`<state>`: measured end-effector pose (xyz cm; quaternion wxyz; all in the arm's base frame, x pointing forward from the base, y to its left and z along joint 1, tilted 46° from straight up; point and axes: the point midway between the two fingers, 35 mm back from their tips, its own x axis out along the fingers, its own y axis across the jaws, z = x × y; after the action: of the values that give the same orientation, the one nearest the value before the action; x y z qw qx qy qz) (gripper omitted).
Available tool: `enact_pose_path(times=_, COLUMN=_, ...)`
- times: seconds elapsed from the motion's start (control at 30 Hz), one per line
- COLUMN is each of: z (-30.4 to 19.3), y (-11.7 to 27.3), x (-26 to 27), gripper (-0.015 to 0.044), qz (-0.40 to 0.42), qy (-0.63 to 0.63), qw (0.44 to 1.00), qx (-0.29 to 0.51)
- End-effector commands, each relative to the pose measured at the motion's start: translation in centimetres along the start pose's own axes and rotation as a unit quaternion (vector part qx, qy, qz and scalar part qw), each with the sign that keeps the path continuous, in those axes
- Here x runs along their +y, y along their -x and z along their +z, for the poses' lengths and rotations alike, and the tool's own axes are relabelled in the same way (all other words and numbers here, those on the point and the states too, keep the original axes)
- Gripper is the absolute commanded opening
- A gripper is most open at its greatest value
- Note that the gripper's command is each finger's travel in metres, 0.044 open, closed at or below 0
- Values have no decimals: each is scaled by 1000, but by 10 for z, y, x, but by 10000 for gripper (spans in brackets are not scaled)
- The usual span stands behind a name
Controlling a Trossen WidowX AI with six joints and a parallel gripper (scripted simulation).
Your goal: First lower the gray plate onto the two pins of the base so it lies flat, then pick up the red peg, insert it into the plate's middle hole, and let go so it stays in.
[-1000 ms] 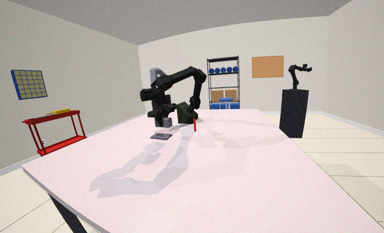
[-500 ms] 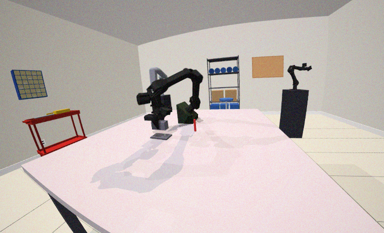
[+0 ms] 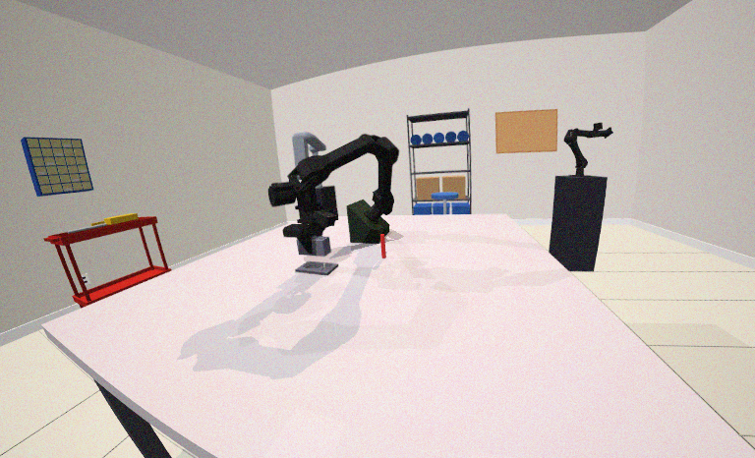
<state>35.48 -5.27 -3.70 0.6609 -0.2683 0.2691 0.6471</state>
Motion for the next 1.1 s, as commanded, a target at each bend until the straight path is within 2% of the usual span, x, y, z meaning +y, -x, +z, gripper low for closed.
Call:
enact_pose_path(times=0.0, z=-2, y=0, x=0, gripper=0, qz=0, qy=2, qw=1000, qx=1)
enact_pose_path(times=0.93, z=-3, y=-39, x=0, gripper=0, qz=-1, qy=2, qw=1000, qx=1)
enact_pose_path(times=1.07, z=-2, y=-35, x=0, gripper=0, qz=0, qy=6, qw=1000, qx=3)
